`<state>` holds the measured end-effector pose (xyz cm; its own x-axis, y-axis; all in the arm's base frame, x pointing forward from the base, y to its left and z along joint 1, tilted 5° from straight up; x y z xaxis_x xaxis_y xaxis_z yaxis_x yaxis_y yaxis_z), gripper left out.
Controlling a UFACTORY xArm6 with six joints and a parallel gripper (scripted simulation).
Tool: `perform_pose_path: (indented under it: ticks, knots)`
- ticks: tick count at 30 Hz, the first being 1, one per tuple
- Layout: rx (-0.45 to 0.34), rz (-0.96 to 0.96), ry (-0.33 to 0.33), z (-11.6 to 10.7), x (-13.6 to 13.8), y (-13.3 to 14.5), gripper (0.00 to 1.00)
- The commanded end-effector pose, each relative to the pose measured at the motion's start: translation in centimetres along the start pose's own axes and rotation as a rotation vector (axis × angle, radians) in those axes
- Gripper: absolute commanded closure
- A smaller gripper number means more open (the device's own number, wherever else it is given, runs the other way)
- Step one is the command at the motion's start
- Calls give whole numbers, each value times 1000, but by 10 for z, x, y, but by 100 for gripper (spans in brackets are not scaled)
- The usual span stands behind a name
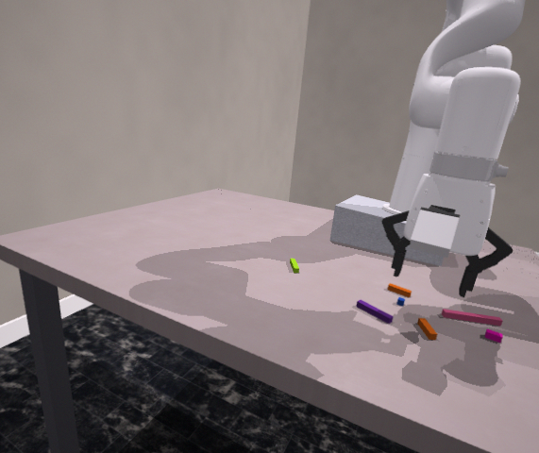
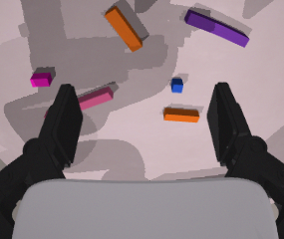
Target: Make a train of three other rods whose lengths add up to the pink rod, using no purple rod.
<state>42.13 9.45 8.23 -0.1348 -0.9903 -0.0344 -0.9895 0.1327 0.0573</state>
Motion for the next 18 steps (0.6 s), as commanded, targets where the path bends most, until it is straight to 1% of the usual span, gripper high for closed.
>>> perform_pose_path:
  ticks: [1,4,6,7,18]
  knots:
    - [-1,-166,-21,-1,2,-2,0]
    - [0,-249,-21,-1,1,-2,0]
    - [0,-249,-21,-1,1,-2,0]
    - [1,-330,-21,-1,1,-2,0]
    - [4,-618,-21,-1,1,-2,0]
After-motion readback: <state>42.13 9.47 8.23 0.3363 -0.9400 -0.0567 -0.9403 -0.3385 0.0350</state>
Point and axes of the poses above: the point where the finger pads meet when closed, its own z axis out along the fingers, its own x axis across the jaws, y = z × x, the point moved 10 cm from there along -z, back along the fingers, and after that the axes turned 8 degrees about z, right-handed, at the moved point
